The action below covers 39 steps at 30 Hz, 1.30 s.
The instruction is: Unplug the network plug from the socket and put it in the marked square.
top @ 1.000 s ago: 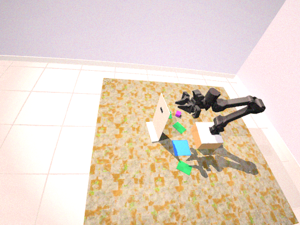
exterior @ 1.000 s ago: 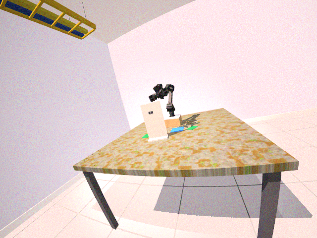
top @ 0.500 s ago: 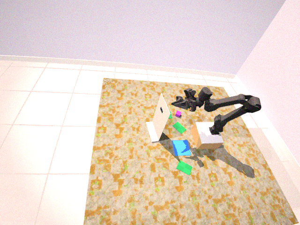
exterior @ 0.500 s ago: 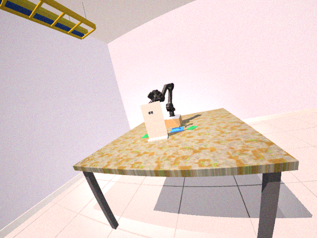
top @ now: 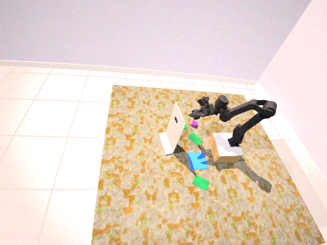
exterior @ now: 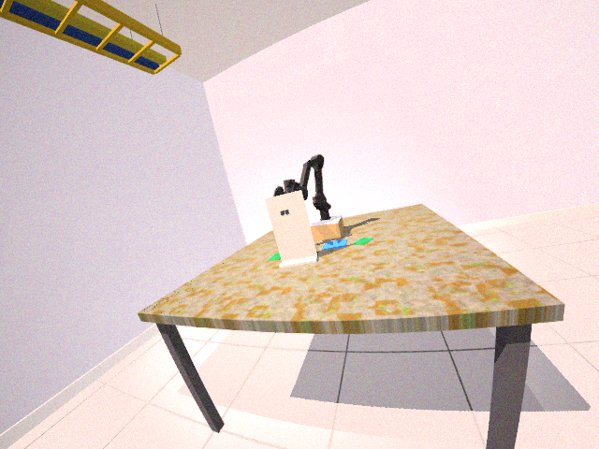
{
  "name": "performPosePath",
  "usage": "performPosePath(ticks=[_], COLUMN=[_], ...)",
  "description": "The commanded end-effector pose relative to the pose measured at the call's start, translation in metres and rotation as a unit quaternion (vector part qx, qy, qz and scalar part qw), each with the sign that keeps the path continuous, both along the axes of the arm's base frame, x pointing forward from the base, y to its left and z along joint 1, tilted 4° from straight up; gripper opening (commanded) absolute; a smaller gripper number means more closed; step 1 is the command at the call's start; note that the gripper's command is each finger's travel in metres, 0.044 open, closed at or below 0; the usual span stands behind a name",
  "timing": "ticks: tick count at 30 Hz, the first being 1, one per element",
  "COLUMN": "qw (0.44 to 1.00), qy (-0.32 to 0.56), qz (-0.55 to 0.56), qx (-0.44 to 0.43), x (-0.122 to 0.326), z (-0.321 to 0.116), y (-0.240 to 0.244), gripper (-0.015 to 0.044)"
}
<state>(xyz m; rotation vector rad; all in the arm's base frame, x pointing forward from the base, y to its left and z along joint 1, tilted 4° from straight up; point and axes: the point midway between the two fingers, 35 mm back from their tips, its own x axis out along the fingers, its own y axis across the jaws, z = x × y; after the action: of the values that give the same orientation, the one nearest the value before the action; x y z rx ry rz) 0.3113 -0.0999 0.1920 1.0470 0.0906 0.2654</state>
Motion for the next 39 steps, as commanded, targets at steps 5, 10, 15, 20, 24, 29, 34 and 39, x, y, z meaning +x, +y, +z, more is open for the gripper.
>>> performPosePath(ticks=[5,10,15,20,24,29,34,39], qw=[0.993,0.983,0.971,0.969,0.969,0.970,0.970,0.970], qy=[0.042,0.066,0.087,0.091,0.091,0.087,0.082,0.077], qz=[0.029,0.051,0.068,0.072,0.072,0.073,0.074,0.076], qx=[0.104,0.165,0.210,0.216,0.216,0.217,0.218,0.220], x=[-0.027,-0.045,-0.061,-0.064,-0.064,-0.050,-0.029,-0.008], z=[-0.029,-0.042,-0.052,-0.053,-0.053,-0.052,-0.051,-0.050], y=[-0.011,-0.012,-0.011,-0.010,-0.010,-0.010,-0.008,-0.003], gripper=[0.0156,0.0156,0.0156,0.0156,0.0156,0.0156,0.0156,0.0156])
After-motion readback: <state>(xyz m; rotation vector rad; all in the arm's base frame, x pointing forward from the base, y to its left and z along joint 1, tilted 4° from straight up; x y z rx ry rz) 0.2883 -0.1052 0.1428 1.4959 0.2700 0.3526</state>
